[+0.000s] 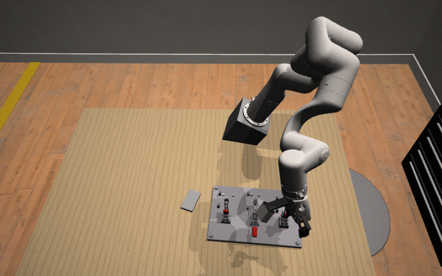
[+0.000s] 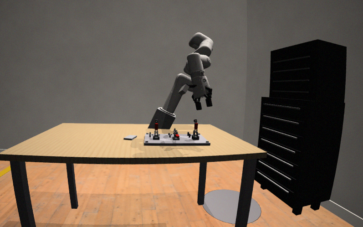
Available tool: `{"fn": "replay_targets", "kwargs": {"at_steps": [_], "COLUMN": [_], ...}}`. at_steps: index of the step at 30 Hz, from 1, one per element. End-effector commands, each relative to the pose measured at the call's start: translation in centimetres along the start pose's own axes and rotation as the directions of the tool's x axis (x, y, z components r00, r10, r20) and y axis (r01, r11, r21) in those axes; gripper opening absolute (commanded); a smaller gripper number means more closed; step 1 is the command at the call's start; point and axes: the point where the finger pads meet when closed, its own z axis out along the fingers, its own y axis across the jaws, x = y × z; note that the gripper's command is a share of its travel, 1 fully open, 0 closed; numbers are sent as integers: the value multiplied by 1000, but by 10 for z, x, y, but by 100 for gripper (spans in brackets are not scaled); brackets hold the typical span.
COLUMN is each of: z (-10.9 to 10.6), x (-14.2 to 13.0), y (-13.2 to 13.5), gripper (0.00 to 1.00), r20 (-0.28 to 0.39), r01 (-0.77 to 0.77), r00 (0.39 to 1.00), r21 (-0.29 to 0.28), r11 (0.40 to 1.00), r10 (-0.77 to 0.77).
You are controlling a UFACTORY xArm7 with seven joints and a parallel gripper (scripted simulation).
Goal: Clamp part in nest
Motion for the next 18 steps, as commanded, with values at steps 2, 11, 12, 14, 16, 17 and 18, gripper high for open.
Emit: {"fn": "replay_targets", "kwargs": {"at_steps": [2, 11, 12, 14, 16, 17, 18], "z": [-15, -31, -34, -37, -40, -43, -44], "x": [14, 28, 30, 33, 35, 37, 38], "y": [29, 69, 77, 88, 96, 104, 108], "gripper": [100, 100, 100, 100, 100, 100, 100], "r20": [-20, -8, -1, 9, 19, 31, 36], "r01": [195, 426, 468, 520, 557, 598, 613], "r00": [981, 903, 882, 852, 828, 799, 787], "r21": [-34, -105, -118, -133, -144, -156, -160], "r11": [980, 898, 876, 844, 818, 786, 773], "r10": [-195, -429, -472, -524, -560, -601, -616]}}
